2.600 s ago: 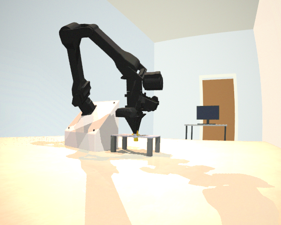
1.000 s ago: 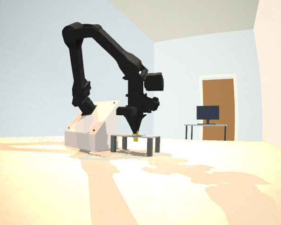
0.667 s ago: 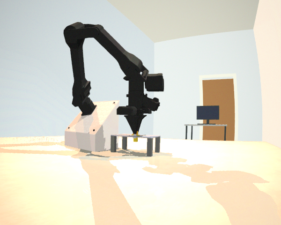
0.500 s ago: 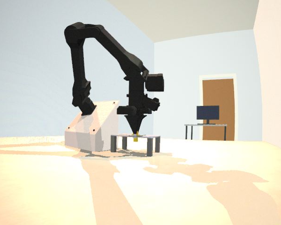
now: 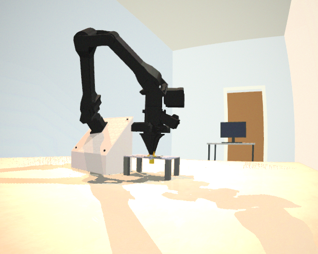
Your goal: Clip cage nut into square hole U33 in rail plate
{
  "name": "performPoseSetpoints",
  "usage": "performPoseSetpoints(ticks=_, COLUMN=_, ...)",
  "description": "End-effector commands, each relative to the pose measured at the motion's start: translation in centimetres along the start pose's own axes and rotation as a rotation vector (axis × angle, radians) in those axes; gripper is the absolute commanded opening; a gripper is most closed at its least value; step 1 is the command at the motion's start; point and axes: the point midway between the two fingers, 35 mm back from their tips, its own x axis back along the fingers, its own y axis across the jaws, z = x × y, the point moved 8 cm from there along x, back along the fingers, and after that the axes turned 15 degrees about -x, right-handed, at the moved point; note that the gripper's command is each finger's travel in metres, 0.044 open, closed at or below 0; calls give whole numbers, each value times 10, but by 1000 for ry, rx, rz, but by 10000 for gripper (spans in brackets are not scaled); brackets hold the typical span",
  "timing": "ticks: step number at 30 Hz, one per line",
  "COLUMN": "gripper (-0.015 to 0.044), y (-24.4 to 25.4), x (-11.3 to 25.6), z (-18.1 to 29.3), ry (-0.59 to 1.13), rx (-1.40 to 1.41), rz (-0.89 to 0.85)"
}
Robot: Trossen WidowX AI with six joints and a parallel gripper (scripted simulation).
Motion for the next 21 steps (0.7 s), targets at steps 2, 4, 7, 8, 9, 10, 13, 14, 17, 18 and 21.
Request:
performPoseSetpoints(ticks=2, gripper=29, y=1, x=1, z=0, ry=-6, rx=-1, rz=11)
performPoseSetpoints(ticks=4, gripper=29, y=2, x=1, z=0, ry=-7, rx=-1, rz=15)
performPoseSetpoints(ticks=7, gripper=29, y=3, x=1, z=0, ry=-9, rx=-1, rz=22)
performPoseSetpoints(ticks=8, gripper=29, y=3, x=1, z=0, ry=-10, rx=-1, rz=26)
performPoseSetpoints(ticks=9, gripper=29, y=3, x=1, z=0, ry=-10, rx=-1, rz=26)
performPoseSetpoints(ticks=10, gripper=29, y=3, x=1, z=0, ry=-10, rx=-1, rz=26)
performPoseSetpoints(ticks=13, gripper=29, y=4, x=1, z=1, ry=-10, rx=-1, rz=28)
performPoseSetpoints(ticks=14, gripper=29, y=4, x=1, z=1, ry=-10, rx=-1, rz=28)
performPoseSetpoints(ticks=17, gripper=29, y=5, x=1, z=1, ry=-11, rx=-1, rz=29)
performPoseSetpoints(ticks=18, gripper=29, y=5, x=1, z=1, ry=-11, rx=-1, rz=30)
performPoseSetpoints(ticks=21, gripper=29, y=5, x=1, z=1, ry=-11, rx=-1, rz=30)
